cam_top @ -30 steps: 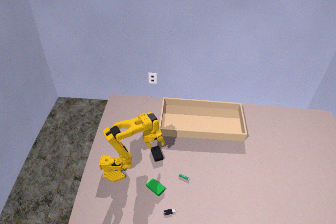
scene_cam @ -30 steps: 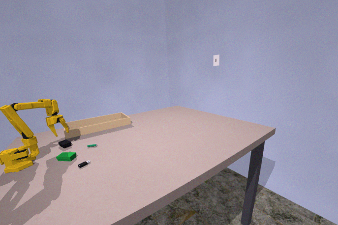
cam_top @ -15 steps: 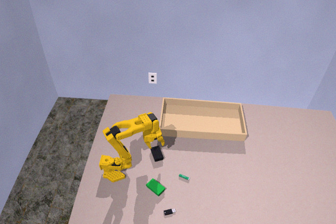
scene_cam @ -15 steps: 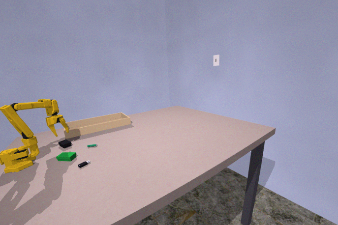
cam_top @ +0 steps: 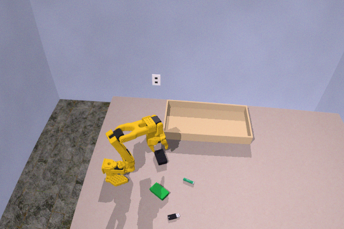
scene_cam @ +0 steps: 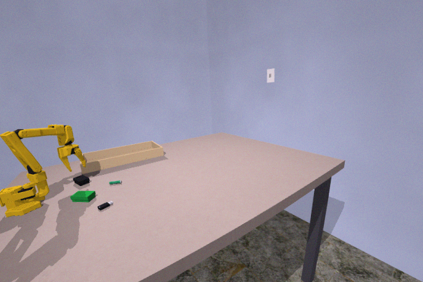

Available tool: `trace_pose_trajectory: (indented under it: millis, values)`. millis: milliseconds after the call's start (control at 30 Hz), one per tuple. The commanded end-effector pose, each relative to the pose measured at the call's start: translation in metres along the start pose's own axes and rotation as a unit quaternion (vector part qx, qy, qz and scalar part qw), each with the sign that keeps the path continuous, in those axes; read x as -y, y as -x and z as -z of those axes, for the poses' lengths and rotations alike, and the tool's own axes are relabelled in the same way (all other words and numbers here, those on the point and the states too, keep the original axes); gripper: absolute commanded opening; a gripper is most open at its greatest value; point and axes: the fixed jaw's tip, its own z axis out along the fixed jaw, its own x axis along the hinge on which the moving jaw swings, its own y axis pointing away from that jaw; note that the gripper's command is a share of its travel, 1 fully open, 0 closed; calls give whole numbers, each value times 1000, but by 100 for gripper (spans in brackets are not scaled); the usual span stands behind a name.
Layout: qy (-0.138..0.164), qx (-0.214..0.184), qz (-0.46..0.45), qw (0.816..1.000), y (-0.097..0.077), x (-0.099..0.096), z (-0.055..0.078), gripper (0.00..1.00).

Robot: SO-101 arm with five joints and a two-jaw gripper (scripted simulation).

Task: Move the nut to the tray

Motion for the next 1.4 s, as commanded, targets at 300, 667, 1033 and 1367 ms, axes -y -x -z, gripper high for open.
trace_pose_trajectory:
  millis: [300, 667, 1033, 1367]
  values:
    - [-16, 5, 7, 1000, 3, 5, 3, 29]
    - [-16, 5, 7, 1000, 3, 5, 3, 29]
    - [-16, 4, 7, 1000, 4, 7, 5, 29]
    - [-16, 5, 7, 1000, 4, 8, 6, 29]
